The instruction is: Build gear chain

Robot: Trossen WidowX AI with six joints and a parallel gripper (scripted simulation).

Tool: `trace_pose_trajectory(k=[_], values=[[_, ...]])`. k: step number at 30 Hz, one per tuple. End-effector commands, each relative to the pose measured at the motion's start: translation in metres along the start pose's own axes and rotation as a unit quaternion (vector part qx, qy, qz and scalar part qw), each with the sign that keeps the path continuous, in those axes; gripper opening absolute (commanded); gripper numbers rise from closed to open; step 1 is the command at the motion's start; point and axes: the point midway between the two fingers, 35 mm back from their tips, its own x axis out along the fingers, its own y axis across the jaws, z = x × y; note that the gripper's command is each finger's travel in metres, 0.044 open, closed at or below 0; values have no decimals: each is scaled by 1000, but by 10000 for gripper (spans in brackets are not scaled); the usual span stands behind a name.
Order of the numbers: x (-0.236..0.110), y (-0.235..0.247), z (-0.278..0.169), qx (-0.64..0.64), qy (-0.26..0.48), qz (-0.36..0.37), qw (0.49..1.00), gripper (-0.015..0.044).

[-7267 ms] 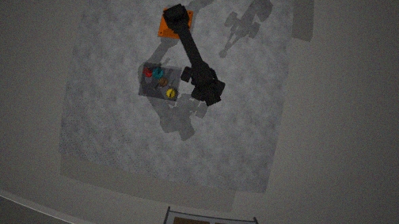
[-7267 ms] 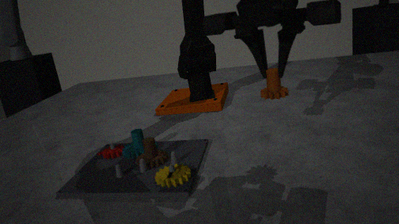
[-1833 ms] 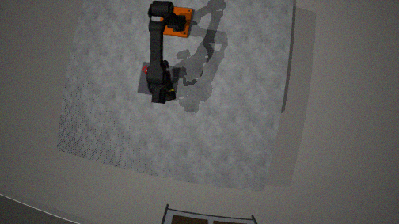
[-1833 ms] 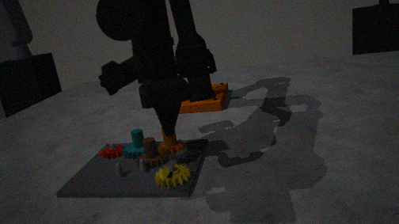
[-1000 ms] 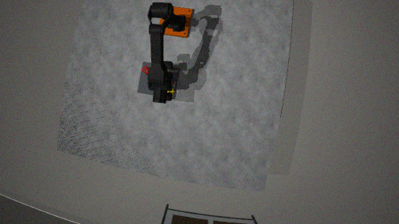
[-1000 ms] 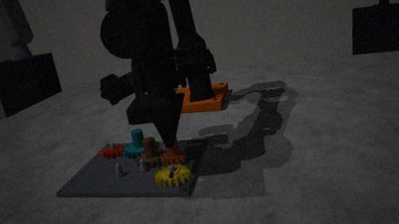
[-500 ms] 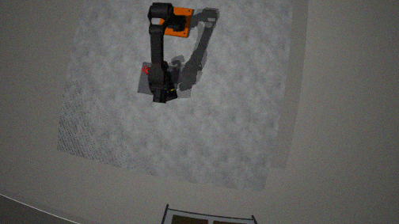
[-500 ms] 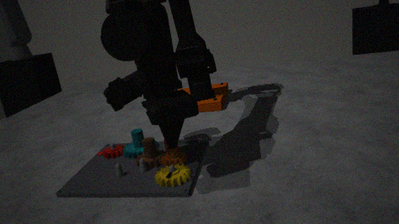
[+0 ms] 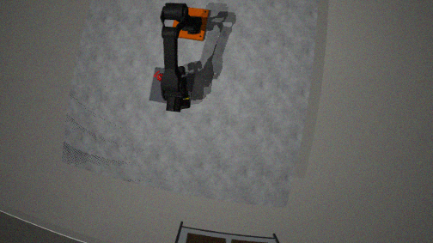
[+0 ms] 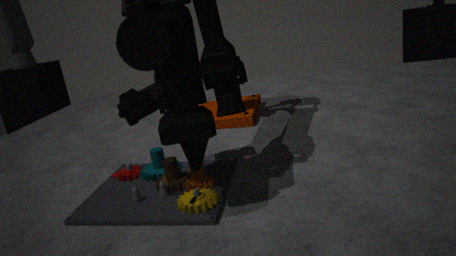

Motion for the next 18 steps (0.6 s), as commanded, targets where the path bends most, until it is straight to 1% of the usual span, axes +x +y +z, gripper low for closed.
trace_pose_trajectory(k=[1,5,10,13,14,15,18], values=[[-3,0,0,26,0,0,1000,140],[-15,1,0,26,0,0,1000,140],[-46,0,0,27,0,0,1000,140],[-47,0,0,27,0,0,1000,140],[-42,1,0,24,-1,3,1000,166],[-48,1,0,24,-1,3,1000,193],[-82,-2,-1,24,-1,3,1000,271]])
